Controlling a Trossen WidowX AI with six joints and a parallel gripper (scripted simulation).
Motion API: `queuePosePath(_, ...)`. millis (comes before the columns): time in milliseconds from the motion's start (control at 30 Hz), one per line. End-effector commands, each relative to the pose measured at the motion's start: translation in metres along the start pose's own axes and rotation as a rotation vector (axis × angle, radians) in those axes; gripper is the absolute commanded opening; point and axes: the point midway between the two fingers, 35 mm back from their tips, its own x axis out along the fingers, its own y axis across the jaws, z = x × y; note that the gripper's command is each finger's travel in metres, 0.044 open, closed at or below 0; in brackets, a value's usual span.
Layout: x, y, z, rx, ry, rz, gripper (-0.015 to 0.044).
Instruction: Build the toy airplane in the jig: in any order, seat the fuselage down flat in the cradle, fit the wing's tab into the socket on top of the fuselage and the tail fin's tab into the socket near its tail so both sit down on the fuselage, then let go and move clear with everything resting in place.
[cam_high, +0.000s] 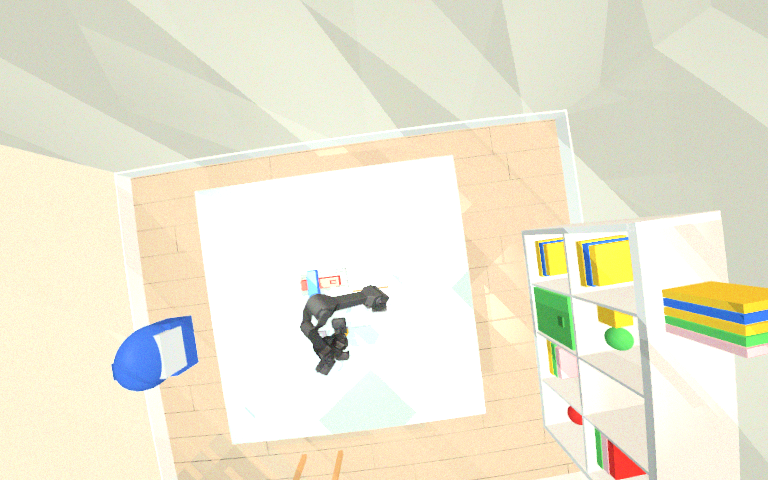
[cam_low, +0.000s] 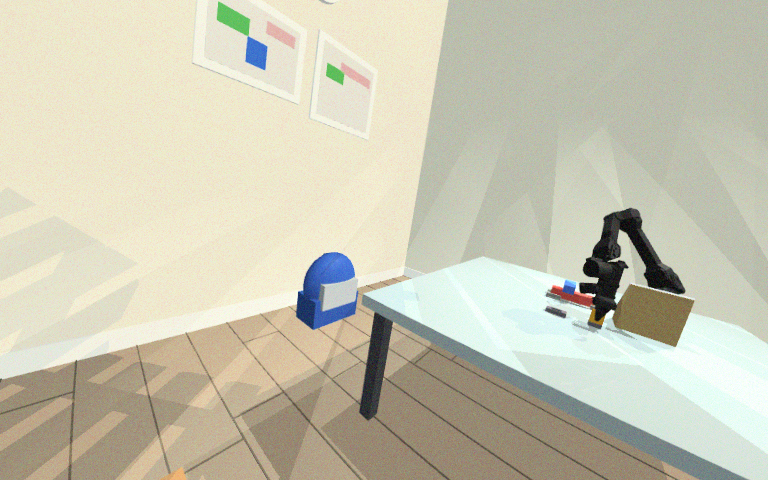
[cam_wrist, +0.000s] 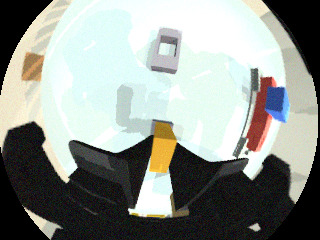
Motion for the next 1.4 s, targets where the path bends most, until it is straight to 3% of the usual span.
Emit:
queuePosePath(0, -0.001, 0.0, 0.0, -0.006, -0.001, -0.005, 0.0)
queuePosePath(1367, -0.124, 0.003, 0.001, -0.008, 0.001, 0.001, 0.0)
